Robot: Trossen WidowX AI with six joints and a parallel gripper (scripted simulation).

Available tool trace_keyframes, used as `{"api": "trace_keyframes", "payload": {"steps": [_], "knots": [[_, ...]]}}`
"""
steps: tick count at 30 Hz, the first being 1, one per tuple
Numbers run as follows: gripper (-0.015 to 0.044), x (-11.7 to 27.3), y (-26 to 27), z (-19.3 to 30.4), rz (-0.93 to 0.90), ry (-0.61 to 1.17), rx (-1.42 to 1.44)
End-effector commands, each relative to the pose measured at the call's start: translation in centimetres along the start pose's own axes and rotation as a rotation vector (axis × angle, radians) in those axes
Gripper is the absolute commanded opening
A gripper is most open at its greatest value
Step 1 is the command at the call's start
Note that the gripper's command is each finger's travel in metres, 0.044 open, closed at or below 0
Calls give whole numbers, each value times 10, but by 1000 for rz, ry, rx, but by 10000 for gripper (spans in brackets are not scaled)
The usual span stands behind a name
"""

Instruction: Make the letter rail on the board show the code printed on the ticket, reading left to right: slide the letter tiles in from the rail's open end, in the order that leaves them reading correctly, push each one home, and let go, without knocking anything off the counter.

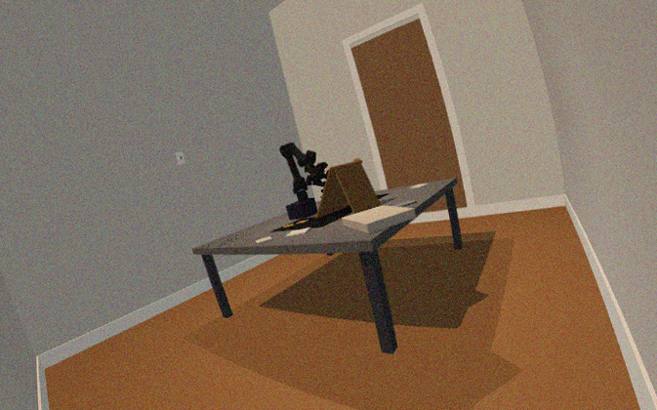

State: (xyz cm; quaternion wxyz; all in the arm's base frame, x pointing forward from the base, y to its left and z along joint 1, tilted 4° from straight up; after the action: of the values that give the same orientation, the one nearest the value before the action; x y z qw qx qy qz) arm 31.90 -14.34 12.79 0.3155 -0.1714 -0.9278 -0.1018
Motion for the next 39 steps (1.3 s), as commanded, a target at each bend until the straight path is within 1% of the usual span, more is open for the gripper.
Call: {"api": "trace_keyframes", "payload": {"steps": [1,39], "knots": [[0,0,2,0,4,-3,-5],[0,0,23,4,2,-3,-7]]}}
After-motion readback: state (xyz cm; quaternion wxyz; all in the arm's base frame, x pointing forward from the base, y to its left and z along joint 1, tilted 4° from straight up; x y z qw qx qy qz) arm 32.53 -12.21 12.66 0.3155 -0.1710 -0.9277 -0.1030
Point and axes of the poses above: the point midway between the two fingers, 35 mm back from their tips, its own x axis back along the fingers, its own y axis across the jaws, z = x × y, the point moved 1 cm from there along x, back along the fingers, and after that the axes turned 11 degrees about -x, right-handed, at the moved point
